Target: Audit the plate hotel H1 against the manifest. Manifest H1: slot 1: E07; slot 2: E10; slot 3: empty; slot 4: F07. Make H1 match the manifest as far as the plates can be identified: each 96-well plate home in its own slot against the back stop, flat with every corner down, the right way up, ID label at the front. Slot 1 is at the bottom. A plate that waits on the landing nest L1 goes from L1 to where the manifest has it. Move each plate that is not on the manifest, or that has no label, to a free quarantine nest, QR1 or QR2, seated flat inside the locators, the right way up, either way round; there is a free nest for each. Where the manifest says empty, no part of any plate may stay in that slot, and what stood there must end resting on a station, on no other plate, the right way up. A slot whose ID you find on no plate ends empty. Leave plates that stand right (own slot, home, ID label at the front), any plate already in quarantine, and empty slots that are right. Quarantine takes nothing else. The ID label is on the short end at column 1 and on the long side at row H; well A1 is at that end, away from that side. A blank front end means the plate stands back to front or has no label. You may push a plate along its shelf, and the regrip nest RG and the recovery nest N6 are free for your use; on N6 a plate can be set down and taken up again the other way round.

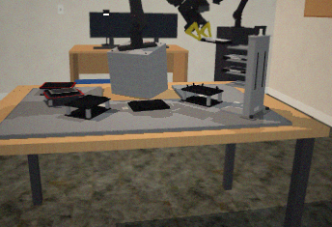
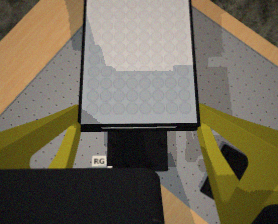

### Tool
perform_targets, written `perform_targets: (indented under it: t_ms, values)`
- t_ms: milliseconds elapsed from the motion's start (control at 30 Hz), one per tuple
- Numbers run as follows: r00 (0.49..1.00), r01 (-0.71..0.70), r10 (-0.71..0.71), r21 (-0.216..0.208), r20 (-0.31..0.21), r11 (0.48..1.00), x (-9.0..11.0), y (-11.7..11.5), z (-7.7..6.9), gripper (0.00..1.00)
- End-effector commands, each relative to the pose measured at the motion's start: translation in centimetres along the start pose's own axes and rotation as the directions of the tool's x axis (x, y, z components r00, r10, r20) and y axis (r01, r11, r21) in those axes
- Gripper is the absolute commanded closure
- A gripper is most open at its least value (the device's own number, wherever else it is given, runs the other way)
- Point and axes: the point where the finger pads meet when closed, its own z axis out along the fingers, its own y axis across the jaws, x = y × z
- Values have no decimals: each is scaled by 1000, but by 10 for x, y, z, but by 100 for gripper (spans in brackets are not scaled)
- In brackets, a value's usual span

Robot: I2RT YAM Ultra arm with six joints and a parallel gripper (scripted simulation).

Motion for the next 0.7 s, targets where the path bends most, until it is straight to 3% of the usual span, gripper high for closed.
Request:
perform_targets:
  t_ms: [0, 433, 533, 667]
  values:
    - [998, -17, 18, -14, 68, 1000, -28, 4, -3, 14]
    - [998, -16, 16, -11, 58, 1000, -35, 2, 9, 14]
    - [997, -21, 22, -14, 79, 1000, -42, 2, 3, 14]
    - [998, -15, 15, -9, 56, 1000, -37, 2, 13, 14]
